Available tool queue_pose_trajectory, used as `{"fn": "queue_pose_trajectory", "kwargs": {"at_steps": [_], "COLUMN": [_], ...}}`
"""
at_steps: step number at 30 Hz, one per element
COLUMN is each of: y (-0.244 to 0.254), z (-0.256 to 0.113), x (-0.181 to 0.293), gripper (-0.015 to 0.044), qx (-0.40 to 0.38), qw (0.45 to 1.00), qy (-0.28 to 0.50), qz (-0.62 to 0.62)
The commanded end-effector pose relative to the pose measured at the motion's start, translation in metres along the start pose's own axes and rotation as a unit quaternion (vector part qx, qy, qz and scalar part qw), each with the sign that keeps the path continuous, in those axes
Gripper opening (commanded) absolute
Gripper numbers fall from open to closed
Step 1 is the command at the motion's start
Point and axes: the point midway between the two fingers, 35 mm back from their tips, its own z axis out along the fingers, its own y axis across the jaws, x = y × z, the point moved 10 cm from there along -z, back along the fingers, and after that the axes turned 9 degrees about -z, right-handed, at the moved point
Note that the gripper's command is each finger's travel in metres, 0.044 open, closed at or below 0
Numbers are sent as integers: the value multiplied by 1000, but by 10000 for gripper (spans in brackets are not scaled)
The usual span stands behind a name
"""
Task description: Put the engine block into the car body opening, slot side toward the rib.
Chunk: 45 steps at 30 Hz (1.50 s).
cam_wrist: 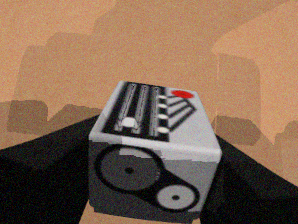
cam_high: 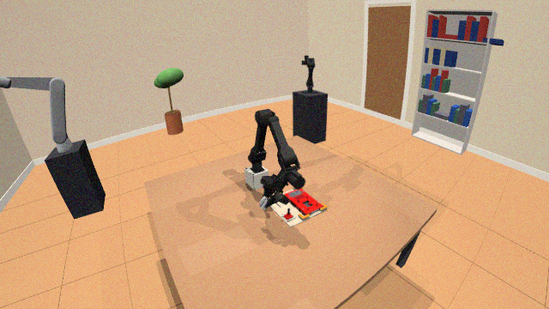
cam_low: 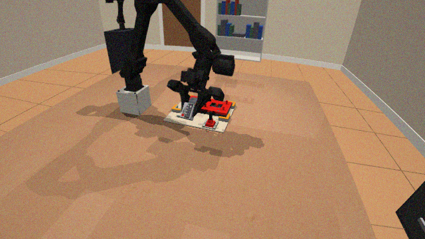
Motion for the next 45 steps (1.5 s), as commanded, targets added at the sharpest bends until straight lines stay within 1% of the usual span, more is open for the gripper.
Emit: {"fn": "queue_pose_trajectory", "kwargs": {"at_steps": [1,42,45], "y": [0,8,8], "z": [6,68,68], "x": [5,60,60], "gripper": [0,0,0], "qx": [2,2,2], "qw": [1000,1000,1000], "qy": [-3,-3,-3], "qz": [1,1,1]}}
